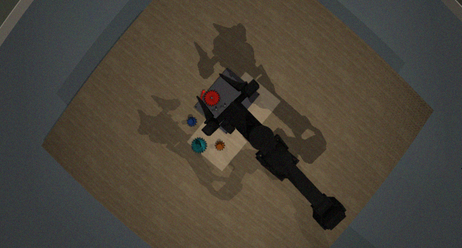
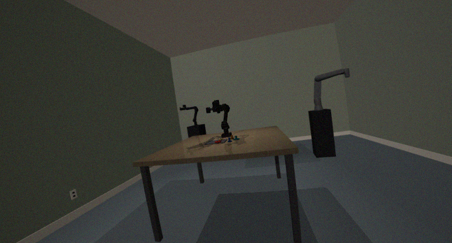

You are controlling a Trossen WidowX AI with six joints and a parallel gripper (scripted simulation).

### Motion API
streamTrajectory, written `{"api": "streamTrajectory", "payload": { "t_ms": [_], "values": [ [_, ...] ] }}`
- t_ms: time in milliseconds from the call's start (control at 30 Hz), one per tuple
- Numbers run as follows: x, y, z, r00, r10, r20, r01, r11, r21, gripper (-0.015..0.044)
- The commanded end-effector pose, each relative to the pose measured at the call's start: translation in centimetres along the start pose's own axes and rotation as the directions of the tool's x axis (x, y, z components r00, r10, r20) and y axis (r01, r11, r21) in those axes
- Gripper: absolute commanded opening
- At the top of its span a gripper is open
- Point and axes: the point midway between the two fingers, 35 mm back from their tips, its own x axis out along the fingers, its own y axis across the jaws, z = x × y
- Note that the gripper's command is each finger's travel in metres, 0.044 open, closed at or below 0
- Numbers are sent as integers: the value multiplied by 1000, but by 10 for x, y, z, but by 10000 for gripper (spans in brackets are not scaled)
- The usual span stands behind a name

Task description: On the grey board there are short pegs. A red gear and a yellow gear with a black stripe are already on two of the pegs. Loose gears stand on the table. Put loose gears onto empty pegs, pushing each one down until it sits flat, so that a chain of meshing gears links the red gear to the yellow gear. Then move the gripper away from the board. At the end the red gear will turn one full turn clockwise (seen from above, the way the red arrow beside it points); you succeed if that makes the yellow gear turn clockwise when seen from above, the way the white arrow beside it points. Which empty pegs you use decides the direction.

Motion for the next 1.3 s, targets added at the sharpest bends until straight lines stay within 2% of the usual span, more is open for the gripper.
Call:
{"api": "streamTrajectory", "payload": {
  "t_ms": [0,67,167,300,433,533,633,767,833,1267],
  "values": [
    [1,1,-2,1000,4,-11,-4,1000,5,426],
    [11,13,-17,994,40,-98,-35,998,49,440],
    [26,44,-54,948,119,-296,-79,987,142,440],
    [32,87,-103,827,197,-526,-79,968,239,440],
    [27,114,-134,718,226,-659,-54,961,271,440],
    [13,141,-167,559,232,-796,-19,963,267,440],
    [-11,166,-199,359,198,-912,19,975,220,440],
    [-51,190,-230,87,87,-992,51,995,92,440],
    [-63,194,-237,8,39,-999,53,998,39,440],
    [-63,195,-254,-2,32,-999,53,998,32,440]
  ]
}}
